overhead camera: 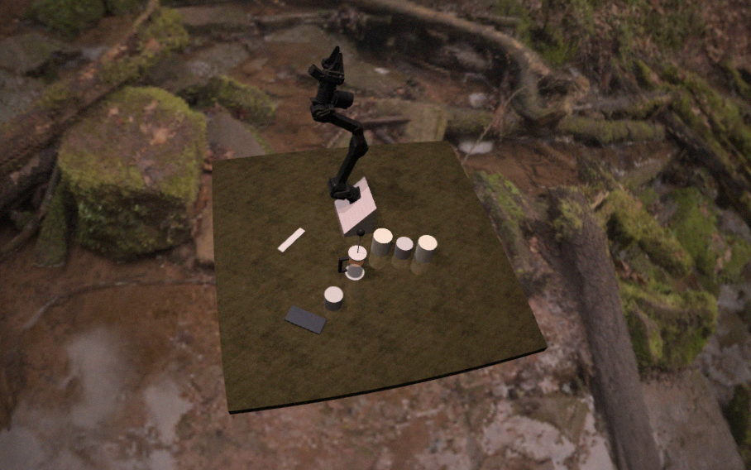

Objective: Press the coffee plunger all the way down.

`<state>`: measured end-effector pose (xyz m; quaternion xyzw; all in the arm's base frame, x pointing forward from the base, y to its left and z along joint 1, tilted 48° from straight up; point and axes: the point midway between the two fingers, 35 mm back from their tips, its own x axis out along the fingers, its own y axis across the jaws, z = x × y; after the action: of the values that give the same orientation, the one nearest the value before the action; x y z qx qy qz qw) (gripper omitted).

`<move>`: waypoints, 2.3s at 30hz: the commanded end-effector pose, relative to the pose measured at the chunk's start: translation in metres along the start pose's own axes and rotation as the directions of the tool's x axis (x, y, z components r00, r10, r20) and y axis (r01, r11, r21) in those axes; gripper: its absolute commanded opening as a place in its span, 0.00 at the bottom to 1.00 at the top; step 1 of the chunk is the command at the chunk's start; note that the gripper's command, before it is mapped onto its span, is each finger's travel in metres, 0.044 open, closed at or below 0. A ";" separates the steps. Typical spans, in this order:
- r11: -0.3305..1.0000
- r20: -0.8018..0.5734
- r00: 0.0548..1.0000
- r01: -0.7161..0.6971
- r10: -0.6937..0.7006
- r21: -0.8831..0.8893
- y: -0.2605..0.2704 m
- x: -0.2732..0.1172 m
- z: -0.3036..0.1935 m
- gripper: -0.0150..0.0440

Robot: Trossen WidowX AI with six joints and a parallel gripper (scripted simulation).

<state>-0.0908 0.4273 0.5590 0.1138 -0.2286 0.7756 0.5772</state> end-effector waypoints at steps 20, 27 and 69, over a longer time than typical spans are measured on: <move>0.991 0.405 0.912 -0.020 0.073 -0.132 0.049 -0.067 0.154 1.00; 0.987 0.551 0.830 0.007 0.085 -0.162 0.063 -0.110 0.209 1.00; 0.650 0.779 -0.396 0.433 -0.485 0.625 -0.149 -0.508 0.288 1.00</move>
<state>0.1599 -0.1099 0.6333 0.7209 -0.5038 0.1411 0.4545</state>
